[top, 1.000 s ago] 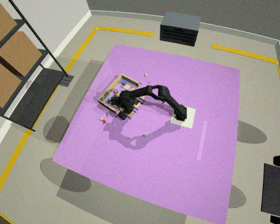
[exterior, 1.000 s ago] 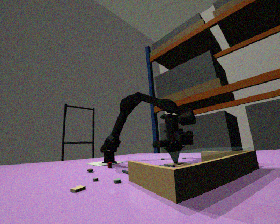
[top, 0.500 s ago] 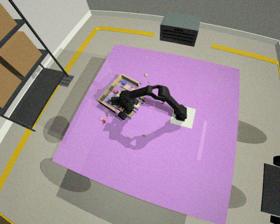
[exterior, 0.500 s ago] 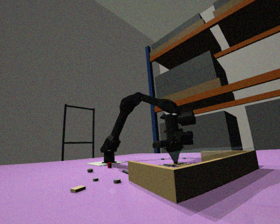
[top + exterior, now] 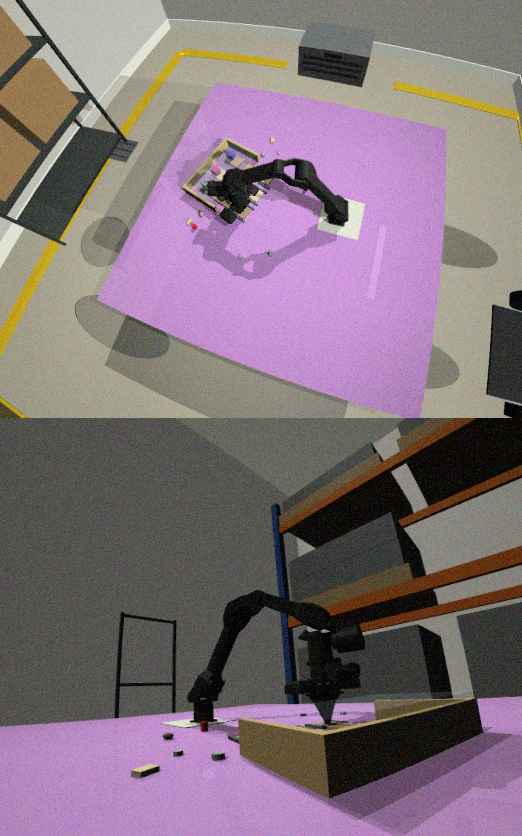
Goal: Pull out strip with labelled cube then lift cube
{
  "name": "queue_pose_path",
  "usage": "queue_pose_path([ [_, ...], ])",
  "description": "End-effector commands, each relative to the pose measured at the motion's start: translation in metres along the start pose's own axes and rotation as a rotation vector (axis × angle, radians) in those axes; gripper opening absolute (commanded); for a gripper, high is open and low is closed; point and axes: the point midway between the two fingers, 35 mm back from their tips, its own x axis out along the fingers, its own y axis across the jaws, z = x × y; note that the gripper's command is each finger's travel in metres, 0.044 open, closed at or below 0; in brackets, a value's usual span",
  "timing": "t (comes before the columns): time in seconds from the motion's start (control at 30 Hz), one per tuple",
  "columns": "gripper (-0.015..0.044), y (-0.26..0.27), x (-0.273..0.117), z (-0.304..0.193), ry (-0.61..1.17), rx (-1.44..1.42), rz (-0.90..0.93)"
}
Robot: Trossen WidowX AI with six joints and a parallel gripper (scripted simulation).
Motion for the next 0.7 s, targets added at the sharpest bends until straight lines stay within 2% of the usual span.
queue_pose_path([
  [0.0,0.0000,-0.0004,0.0022,0.0006,-0.002,0.005,-0.004],
  [0.67,0.0000,0.0000,0.0042,0.0013,-0.002,0.005,-0.004],
])
